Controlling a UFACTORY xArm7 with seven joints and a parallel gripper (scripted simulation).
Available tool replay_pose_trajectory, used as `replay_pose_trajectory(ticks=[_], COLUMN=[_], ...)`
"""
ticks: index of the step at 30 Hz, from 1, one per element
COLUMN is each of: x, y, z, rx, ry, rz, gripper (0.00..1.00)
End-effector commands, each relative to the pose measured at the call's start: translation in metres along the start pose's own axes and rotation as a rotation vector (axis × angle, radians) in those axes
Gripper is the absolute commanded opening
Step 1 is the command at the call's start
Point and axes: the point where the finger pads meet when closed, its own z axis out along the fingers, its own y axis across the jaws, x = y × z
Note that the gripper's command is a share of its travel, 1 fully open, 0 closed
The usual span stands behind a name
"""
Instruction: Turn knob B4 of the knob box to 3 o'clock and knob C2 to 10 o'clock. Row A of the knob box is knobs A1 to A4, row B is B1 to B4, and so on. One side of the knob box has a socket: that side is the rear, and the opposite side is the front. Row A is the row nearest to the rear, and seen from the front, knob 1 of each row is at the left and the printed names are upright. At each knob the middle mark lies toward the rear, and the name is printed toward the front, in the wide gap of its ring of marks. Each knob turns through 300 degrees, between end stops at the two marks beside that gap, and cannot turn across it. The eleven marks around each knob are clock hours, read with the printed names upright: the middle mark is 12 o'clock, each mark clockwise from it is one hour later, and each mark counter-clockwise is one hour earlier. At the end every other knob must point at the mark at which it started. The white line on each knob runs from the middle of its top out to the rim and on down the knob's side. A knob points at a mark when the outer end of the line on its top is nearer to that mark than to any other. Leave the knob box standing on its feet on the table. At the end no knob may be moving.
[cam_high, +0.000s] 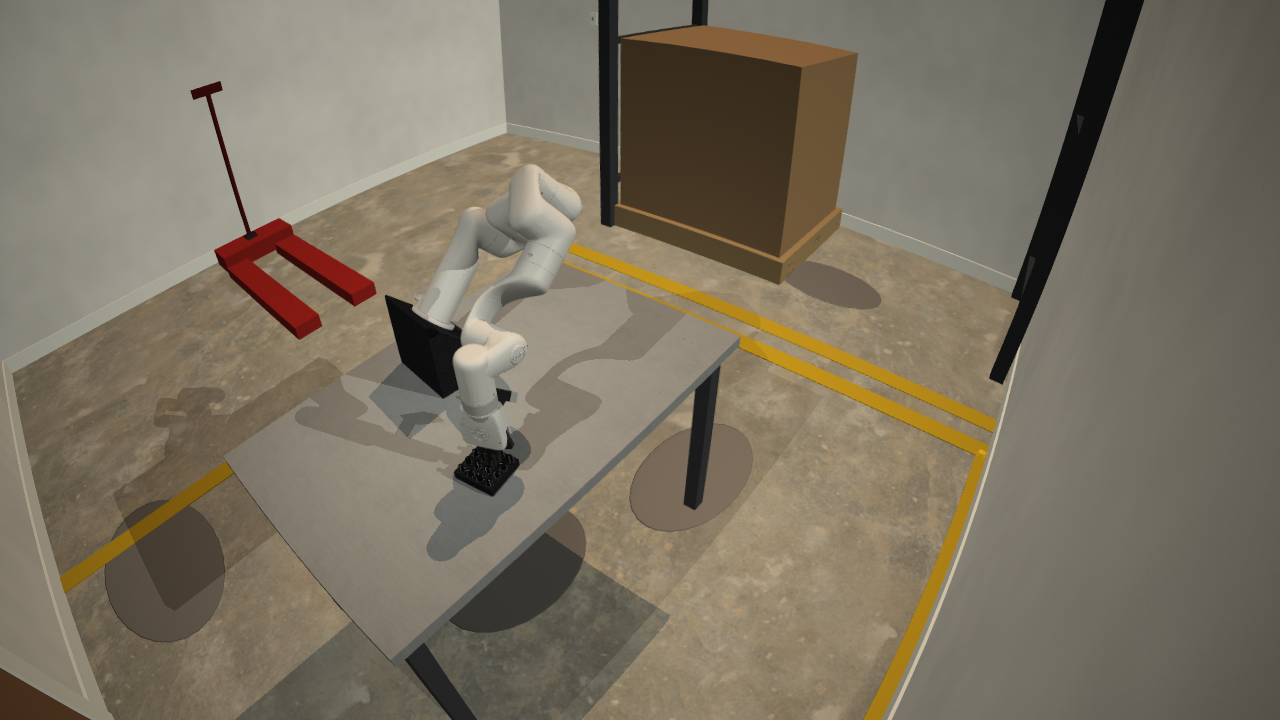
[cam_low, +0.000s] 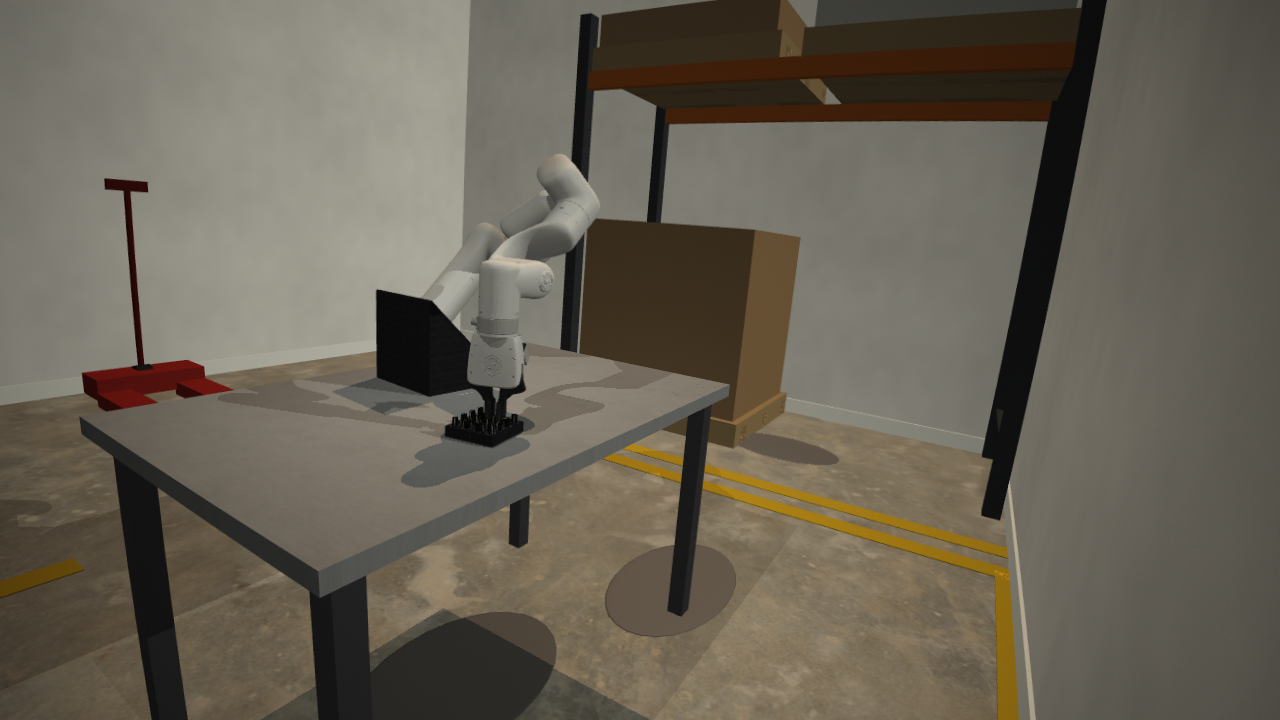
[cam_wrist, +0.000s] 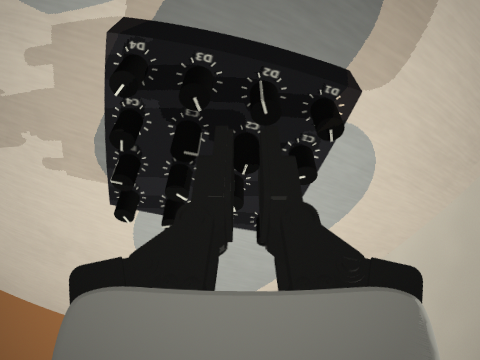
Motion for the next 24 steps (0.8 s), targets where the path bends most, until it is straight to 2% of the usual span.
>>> replay_pose_trajectory(ticks=[1,24], x=[-0.0017,-0.0017], y=[0.0002,0.0002], z=[-0.0022,-0.0022], rx=[-0.001,-0.001], ry=[-0.005,-0.005], rz=[0.000,-0.016], gripper=[0.08,0.08])
